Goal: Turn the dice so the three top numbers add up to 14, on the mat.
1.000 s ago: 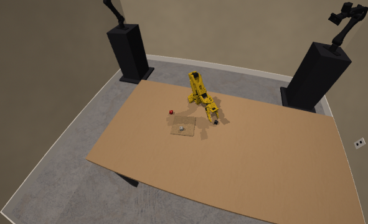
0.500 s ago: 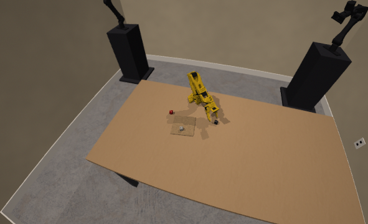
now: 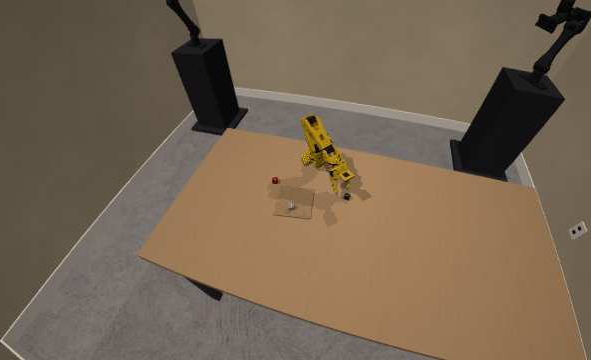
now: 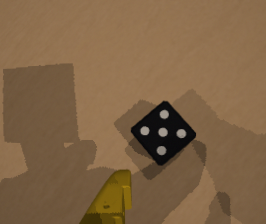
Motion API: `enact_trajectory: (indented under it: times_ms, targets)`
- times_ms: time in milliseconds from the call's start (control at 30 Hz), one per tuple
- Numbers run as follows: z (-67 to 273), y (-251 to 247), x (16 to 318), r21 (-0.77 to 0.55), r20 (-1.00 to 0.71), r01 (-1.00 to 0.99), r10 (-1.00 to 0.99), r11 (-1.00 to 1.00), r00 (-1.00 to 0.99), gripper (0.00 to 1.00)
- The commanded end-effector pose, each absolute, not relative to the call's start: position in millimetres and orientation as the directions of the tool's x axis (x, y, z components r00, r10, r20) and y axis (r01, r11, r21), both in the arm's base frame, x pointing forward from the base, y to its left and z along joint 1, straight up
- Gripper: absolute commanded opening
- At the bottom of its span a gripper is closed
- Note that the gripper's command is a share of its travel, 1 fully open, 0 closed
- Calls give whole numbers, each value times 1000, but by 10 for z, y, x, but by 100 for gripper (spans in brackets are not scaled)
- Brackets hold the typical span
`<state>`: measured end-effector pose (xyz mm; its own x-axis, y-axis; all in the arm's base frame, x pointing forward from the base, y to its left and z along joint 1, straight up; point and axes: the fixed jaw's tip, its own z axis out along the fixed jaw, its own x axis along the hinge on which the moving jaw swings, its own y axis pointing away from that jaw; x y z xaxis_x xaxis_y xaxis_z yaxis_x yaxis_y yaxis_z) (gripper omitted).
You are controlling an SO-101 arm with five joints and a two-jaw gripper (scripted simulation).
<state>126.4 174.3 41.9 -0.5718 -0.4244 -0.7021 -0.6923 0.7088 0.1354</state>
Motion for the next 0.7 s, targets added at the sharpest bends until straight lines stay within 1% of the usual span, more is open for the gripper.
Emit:
enact_trajectory:
  times_ms: [0,400,667]
  targets:
    - [549,1810,1287,71,-508,-743,-617,666,-601,28]
    - [549,1810,1287,47,-442,-759,-668,650,-599,28]
    - [549,1810,1287,24,-349,-778,-724,628,-595,28]
